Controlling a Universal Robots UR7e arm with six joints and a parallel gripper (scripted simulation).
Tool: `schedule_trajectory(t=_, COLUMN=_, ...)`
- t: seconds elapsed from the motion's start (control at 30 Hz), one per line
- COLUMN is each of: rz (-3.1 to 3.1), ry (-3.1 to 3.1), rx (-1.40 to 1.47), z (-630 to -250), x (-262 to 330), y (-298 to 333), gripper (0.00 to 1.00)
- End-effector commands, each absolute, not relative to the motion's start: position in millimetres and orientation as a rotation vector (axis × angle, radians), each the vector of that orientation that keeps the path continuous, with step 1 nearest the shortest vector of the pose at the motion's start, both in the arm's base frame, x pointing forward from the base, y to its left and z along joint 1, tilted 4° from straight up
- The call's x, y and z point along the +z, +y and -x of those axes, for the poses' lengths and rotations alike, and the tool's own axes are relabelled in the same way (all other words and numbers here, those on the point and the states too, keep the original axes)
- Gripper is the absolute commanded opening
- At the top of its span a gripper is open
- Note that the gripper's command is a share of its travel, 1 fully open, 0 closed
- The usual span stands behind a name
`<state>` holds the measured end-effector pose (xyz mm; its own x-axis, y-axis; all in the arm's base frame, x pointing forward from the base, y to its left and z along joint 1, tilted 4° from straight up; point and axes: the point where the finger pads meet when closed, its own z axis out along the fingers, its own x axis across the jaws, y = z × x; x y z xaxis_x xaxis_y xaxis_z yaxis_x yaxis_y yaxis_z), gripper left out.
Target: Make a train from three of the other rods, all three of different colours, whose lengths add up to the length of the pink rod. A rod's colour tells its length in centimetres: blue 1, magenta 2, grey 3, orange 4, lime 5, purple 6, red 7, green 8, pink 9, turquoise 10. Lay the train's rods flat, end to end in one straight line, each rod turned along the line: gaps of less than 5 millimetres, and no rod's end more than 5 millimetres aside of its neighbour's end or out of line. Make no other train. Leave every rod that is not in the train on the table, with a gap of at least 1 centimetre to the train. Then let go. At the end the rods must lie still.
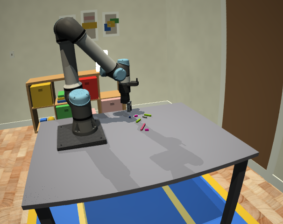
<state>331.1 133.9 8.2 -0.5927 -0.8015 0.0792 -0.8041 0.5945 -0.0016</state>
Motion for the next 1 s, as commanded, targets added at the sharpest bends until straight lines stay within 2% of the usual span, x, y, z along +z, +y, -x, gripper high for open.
schedule_trajectory(t=0.0, rz=-1.383, ry=-2.743, rx=0.058, z=-331.4, x=4.1, y=133.8, gripper=0.54)
schedule_trajectory(t=0.97, rz=-1.383, ry=-2.743, rx=0.058, z=-330.6, x=-22.0, y=132.9, gripper=0.54)
